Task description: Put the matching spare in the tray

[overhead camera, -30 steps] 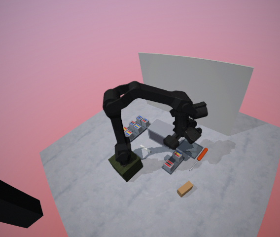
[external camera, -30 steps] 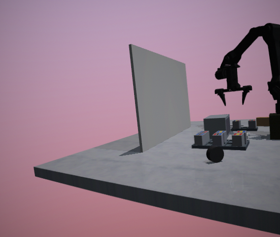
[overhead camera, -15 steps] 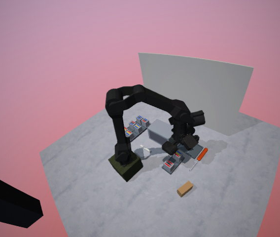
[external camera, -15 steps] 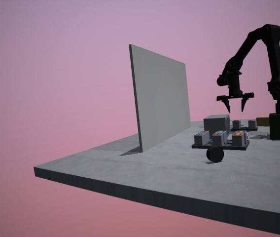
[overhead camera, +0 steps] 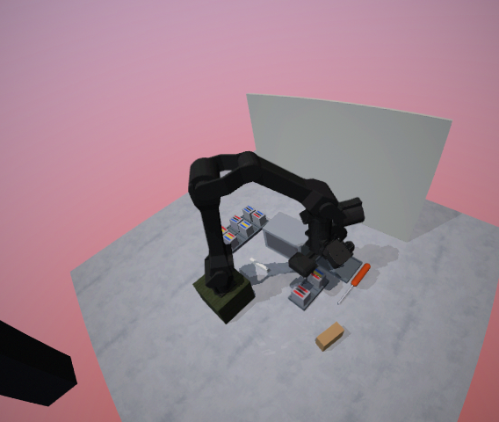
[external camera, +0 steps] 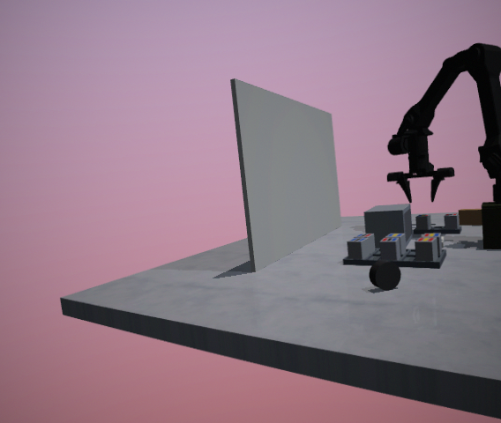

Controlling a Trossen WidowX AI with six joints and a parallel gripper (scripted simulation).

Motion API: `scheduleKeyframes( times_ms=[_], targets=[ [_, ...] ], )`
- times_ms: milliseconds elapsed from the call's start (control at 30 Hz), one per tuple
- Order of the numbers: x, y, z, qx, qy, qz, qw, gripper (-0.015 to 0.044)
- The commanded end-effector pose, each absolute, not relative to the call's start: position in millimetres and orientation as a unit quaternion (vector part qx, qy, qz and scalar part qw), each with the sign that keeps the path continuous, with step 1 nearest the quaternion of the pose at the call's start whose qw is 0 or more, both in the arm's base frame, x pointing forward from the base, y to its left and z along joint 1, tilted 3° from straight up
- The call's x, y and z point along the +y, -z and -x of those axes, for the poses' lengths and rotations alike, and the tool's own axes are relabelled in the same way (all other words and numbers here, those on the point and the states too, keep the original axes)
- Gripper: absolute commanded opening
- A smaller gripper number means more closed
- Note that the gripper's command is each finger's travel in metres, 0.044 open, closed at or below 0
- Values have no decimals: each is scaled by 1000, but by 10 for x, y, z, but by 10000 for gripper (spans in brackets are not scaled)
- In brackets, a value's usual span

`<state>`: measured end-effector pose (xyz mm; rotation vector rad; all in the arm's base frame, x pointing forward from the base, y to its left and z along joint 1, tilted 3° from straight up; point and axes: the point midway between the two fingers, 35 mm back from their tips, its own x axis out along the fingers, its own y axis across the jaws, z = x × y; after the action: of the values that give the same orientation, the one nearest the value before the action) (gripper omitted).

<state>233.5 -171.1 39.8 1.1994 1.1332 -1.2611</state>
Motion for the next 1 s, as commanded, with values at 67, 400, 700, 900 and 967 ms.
scheduleKeyframes(
  times_ms=[67,400,700,900,967],
  targets=[
    [-1708,-271,-2319,472,526,-498,503,300],
    [-1723,-107,-2327,472,526,-498,503,300],
    [-1731,44,-2327,472,526,-498,503,300],
    [-1734,143,-2322,472,526,-497,503,300],
    [-1735,176,-2320,472,526,-497,503,300]
  ],
)
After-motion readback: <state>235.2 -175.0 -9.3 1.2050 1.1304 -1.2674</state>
